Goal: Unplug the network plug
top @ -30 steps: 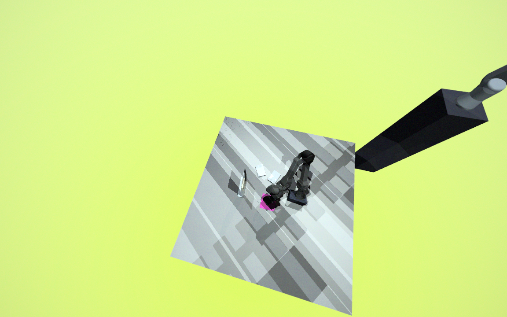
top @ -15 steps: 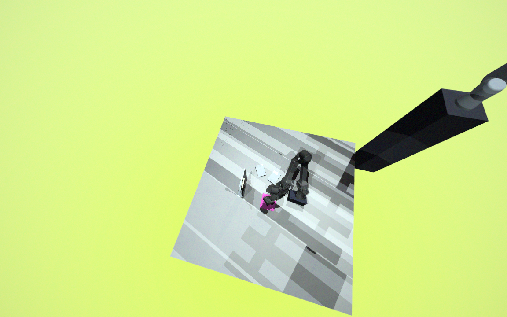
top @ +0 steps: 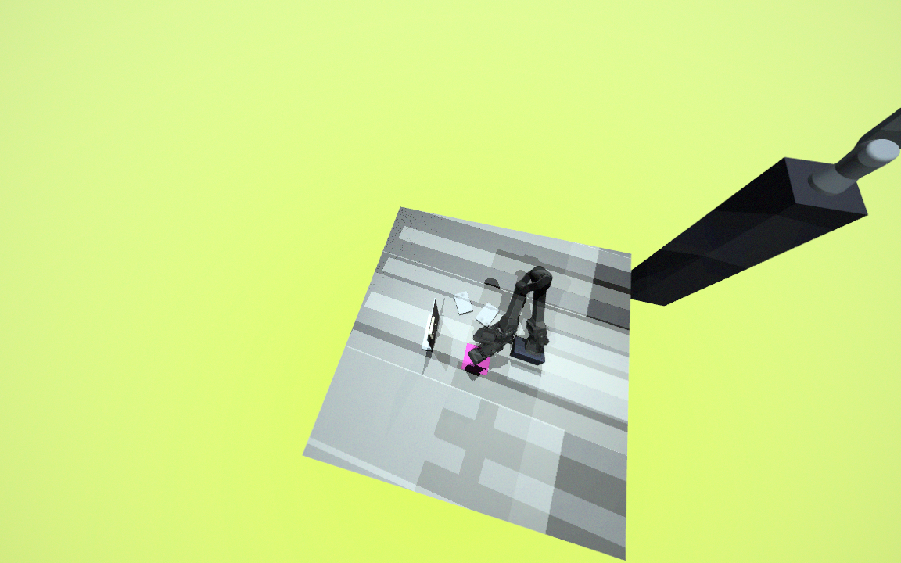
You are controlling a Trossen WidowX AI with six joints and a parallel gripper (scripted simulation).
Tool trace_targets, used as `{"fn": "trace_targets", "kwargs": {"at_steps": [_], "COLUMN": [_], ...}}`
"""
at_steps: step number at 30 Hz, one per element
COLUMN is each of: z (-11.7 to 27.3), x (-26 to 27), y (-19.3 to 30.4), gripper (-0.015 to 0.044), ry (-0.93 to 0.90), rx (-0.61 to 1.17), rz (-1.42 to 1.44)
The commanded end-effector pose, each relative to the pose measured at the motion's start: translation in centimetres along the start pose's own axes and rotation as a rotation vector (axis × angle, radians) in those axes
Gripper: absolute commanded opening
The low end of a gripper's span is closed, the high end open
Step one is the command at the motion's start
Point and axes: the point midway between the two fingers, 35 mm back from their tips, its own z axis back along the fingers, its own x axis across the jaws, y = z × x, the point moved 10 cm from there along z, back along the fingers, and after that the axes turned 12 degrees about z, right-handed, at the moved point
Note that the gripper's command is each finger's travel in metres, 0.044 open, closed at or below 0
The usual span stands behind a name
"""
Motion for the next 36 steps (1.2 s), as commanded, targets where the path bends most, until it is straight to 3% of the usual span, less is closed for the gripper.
{"fn": "trace_targets", "kwargs": {"at_steps": [1,2,8,36], "z": [0.0,0.0,0.0,1.8], "x": [0.0,0.0,0.0,0.2], "y": [0.0,0.0,0.0,0.0], "gripper": [0.0000,0.0000,0.0156,0.0156], "ry": [0.001,0.001,0.001,-0.002], "rx": [0.000,0.000,0.000,0.003], "rz": [-0.001,-0.001,-0.001,0.002]}}
